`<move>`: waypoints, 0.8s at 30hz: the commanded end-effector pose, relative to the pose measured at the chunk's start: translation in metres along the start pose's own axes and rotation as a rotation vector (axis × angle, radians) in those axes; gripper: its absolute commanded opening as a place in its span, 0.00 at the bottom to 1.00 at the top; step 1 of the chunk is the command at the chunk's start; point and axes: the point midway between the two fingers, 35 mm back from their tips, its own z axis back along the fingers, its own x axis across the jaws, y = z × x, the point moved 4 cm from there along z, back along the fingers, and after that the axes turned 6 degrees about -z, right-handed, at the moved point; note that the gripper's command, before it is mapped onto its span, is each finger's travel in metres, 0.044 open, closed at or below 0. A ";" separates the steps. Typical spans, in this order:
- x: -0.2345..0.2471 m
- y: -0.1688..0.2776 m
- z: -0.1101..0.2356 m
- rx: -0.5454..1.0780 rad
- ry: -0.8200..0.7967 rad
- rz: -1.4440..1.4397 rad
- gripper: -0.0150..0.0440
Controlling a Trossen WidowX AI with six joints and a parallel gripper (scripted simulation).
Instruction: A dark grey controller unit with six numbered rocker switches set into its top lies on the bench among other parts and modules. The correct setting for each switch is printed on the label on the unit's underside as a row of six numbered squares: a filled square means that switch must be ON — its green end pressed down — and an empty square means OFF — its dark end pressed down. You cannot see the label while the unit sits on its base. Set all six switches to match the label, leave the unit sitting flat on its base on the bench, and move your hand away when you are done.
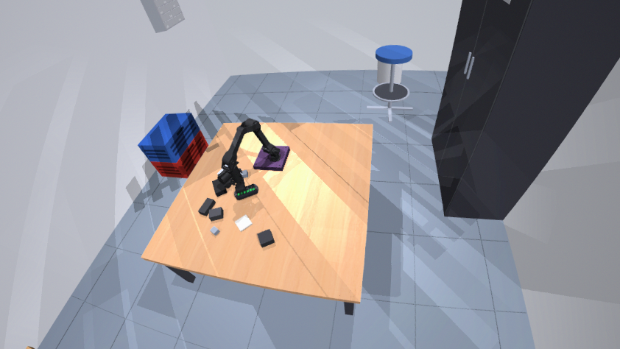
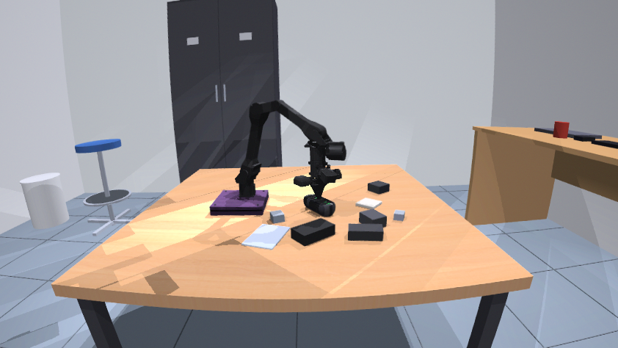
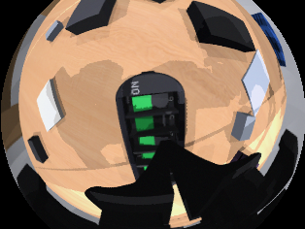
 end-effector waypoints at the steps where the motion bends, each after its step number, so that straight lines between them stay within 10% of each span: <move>1: -0.001 0.002 -0.009 0.011 0.007 0.004 0.25; 24: -0.001 0.002 -0.016 0.011 0.007 0.004 0.25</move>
